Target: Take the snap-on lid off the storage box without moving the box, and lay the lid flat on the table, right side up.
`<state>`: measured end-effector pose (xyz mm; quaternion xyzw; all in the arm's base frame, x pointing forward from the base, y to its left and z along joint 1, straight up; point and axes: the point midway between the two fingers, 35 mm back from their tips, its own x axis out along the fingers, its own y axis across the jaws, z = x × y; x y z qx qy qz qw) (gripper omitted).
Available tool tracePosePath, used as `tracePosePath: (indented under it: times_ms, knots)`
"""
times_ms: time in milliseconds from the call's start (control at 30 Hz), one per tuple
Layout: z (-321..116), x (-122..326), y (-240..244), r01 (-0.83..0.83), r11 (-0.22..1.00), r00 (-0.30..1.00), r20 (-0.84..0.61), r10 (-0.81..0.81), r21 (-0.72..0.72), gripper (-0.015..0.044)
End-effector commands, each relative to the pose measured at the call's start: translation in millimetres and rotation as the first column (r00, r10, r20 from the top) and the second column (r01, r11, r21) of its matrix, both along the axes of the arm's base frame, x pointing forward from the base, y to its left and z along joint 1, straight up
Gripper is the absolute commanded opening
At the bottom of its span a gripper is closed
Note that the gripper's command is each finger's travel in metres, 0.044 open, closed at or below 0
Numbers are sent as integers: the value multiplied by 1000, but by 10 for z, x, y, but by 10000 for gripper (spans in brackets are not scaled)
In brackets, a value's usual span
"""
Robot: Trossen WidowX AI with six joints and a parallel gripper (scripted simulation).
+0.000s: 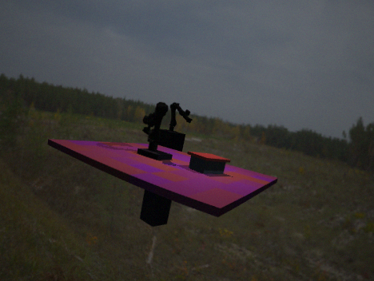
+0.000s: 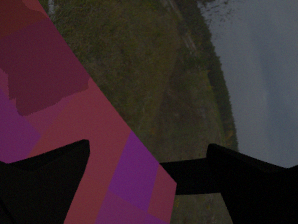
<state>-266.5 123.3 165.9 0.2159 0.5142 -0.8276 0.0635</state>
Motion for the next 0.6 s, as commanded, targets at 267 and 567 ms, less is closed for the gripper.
tracePosePath:
  times_ms: [267, 567]
  knots:
    - [149, 42, 103, 72, 996, 997, 5, -72, -53, 235]
    - [83, 842, 1198, 708, 405, 578, 146, -803, -579, 235]
